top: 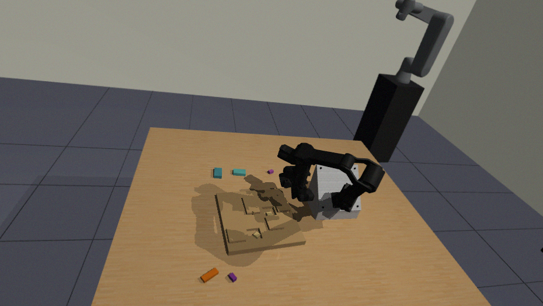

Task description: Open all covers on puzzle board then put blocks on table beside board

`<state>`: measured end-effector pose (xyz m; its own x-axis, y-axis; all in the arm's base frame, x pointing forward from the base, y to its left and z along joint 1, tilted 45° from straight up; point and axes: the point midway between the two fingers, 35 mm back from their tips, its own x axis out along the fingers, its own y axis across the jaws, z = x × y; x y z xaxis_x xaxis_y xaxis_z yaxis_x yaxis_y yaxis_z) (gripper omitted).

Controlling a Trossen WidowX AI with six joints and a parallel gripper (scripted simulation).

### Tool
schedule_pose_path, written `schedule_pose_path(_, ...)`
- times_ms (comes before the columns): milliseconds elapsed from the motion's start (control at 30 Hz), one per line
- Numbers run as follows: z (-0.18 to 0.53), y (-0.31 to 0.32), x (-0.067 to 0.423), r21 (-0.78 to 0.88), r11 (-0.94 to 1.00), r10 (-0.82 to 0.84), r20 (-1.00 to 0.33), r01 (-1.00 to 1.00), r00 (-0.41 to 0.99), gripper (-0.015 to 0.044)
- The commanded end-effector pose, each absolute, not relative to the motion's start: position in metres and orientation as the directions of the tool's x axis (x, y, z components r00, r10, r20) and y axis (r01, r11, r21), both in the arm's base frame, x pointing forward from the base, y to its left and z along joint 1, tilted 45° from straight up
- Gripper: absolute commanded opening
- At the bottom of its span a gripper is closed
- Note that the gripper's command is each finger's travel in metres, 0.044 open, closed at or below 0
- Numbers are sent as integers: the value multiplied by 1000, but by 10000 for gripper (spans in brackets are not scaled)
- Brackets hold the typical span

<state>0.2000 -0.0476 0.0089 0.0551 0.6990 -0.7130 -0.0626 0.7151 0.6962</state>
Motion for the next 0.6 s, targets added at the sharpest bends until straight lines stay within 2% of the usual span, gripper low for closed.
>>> schedule_pose_path(0, 9, -47, 199, 696, 716, 698, -714, -54, 50, 0)
schedule_pose_path(567, -1, -39, 201, 695, 717, 697, -715, -53, 51, 0)
